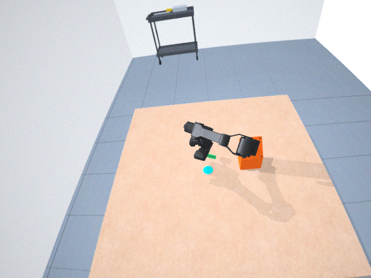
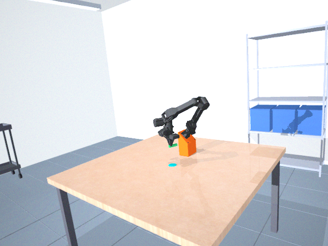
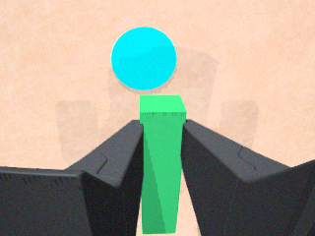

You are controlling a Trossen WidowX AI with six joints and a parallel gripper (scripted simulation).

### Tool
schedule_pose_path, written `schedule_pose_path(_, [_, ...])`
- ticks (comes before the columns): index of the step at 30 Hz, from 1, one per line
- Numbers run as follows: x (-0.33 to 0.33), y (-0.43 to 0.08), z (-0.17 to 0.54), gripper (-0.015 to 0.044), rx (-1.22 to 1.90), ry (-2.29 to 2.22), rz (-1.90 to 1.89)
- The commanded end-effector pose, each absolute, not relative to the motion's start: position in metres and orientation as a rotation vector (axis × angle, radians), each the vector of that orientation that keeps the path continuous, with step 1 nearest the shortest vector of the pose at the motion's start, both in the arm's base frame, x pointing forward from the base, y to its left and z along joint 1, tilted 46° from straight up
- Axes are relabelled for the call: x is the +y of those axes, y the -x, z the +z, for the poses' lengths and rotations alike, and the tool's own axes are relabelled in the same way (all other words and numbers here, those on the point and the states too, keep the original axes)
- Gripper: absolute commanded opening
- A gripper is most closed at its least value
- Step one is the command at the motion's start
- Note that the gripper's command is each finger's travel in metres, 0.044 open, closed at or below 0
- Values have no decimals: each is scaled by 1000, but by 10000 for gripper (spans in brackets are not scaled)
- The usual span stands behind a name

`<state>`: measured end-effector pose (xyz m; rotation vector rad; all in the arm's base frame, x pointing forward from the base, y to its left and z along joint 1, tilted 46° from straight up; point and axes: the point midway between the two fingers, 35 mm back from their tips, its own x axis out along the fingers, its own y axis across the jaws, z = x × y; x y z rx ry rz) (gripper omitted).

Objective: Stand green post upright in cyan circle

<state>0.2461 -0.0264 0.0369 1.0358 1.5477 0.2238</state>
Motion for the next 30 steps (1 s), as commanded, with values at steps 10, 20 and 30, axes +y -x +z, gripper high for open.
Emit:
schedule_pose_path(10, [-20, -242, 35, 23, 1561, -972, 191])
schedule_pose_path(20, [-16, -238, 30, 23, 1578, -922, 143])
schedule_pose_path(30, [-13, -235, 25, 23, 1587, -873, 93])
